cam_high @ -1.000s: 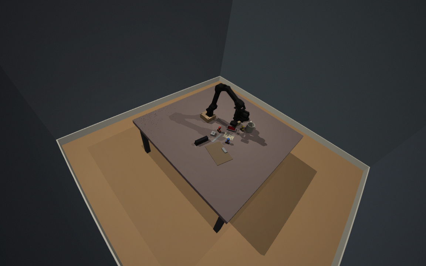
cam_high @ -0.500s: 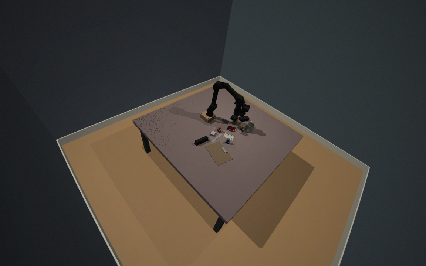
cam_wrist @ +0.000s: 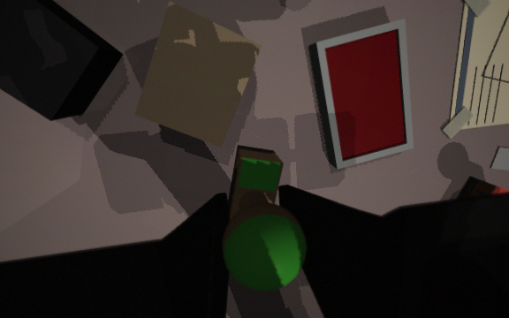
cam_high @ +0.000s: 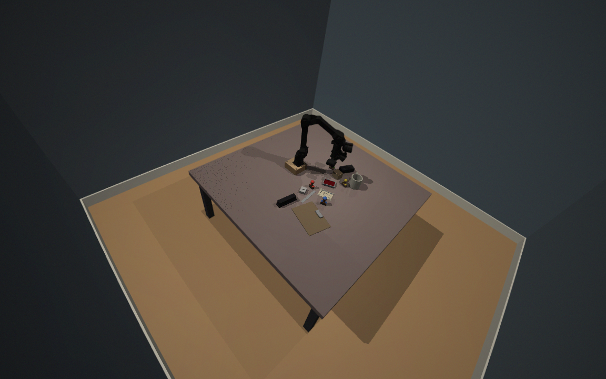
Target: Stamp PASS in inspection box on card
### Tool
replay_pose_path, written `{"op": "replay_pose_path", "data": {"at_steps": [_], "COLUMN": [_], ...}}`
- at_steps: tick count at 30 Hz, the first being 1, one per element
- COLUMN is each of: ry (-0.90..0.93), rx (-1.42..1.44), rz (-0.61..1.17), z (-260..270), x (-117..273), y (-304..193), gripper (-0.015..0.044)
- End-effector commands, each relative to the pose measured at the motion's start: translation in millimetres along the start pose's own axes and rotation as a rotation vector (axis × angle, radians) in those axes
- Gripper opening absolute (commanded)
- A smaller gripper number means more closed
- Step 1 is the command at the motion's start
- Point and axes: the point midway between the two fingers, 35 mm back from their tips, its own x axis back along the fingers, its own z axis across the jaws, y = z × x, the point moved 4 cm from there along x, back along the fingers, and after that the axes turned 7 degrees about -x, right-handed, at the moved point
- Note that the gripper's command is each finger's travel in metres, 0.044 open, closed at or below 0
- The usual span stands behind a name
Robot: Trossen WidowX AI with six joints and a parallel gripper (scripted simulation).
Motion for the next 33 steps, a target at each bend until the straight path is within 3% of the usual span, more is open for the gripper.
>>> {"op": "replay_pose_path", "data": {"at_steps": [1, 33], "ry": [-0.006, -0.006], "rx": [-0.007, -0.007], "rz": [0.000, 0.000], "z": [0.3, 0.2], "x": [-4.7, -57.4], "y": [-1.9, -2.2], "gripper": [0.0000, 0.0000]}}
